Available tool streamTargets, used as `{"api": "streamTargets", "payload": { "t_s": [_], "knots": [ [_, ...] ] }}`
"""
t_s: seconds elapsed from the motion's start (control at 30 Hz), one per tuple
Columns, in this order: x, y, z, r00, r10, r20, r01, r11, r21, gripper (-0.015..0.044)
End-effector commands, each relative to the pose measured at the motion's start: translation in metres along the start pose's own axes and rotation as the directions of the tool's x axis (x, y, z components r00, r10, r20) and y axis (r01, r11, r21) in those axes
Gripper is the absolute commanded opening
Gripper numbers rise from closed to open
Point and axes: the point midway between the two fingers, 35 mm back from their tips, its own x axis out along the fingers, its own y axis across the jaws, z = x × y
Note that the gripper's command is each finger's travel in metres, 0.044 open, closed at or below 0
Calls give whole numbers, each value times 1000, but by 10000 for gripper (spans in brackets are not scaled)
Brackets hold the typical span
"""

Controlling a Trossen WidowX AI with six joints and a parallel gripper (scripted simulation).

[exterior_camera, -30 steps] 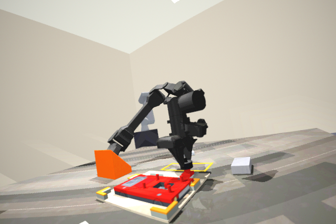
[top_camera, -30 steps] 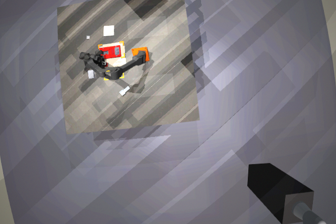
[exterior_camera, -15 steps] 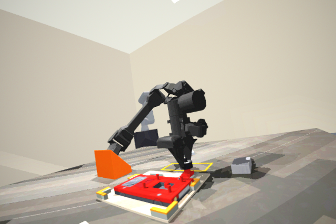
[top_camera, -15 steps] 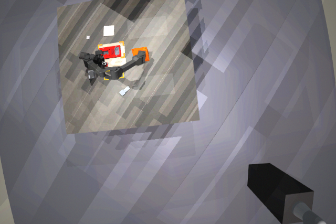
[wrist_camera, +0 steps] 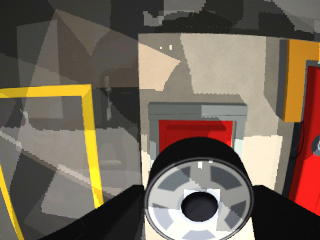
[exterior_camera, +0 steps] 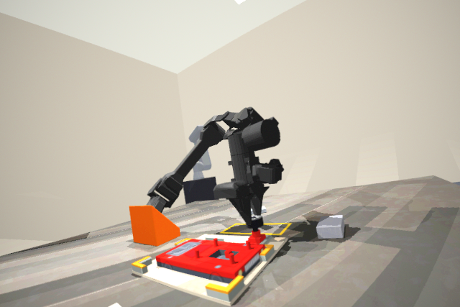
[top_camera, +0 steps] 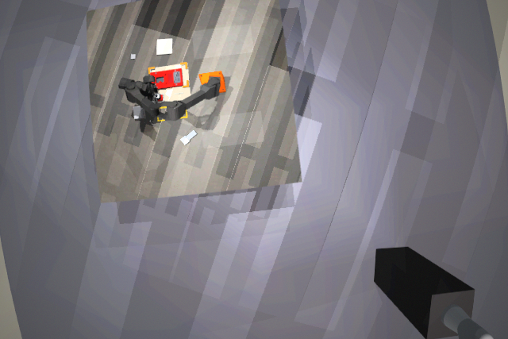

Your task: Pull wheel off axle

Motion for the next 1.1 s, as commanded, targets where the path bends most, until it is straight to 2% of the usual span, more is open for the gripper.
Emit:
{"api": "streamTargets", "payload": {
  "t_s": [0.0, 1.07],
  "knots": [
    [-4, -1, 0, 1000, -1, 5, 1, 1000, -1, 0],
    [-15, -1, 0, 1000, 0, 8, 0, 1000, 1, 0]
  ]
}}
